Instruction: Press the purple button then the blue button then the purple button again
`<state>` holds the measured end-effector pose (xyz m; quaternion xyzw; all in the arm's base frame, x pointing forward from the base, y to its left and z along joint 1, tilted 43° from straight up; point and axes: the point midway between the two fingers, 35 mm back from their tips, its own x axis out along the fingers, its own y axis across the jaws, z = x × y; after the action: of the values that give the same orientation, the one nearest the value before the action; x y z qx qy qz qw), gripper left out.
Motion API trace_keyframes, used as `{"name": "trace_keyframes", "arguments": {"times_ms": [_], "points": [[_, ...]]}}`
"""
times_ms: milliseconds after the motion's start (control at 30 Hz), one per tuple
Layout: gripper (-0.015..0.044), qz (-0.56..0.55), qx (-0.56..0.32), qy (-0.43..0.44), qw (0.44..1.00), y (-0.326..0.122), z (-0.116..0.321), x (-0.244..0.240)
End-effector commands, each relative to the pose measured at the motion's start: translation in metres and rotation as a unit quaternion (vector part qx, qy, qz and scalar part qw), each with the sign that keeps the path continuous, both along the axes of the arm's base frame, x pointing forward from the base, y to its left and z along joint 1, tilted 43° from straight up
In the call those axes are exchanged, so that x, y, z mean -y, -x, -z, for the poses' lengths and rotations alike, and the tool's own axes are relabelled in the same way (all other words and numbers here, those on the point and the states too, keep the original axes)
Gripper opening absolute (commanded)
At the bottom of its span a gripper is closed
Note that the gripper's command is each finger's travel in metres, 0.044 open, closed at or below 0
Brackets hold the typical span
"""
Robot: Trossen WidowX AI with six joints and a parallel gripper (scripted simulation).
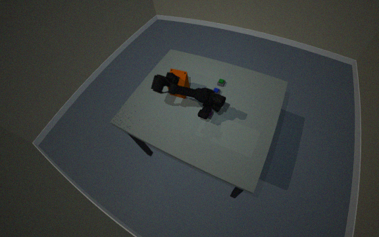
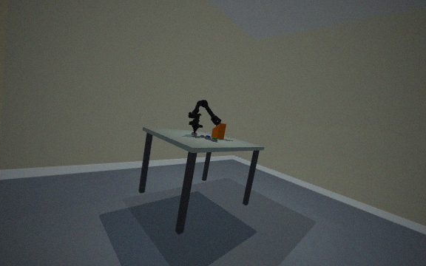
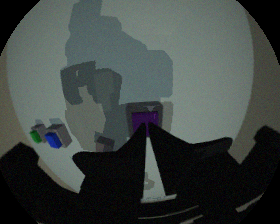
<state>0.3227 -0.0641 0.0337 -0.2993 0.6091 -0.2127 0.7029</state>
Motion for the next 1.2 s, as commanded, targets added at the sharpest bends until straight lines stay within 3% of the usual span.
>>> {"name": "trace_keyframes", "arguments": {"times_ms": [0,467,700,767,933,1167], "points": [[0.0020,-0.002,-0.004,0.000,1.000,0.000,0.002,0.000],[0.0020,-0.002,-0.004,0.000,1.000,0.000,0.002,0.000],[0.0020,-0.002,-0.004,-0.001,1.000,0.005,-0.022,-0.021],[0.0072,-0.004,-0.004,-0.006,1.000,0.003,-0.016,-0.032],[0.0204,-0.012,-0.009,-0.034,0.999,0.002,0.027,-0.116],[0.0387,-0.008,-0.016,-0.035,0.999,0.050,0.093,-0.224]]}}
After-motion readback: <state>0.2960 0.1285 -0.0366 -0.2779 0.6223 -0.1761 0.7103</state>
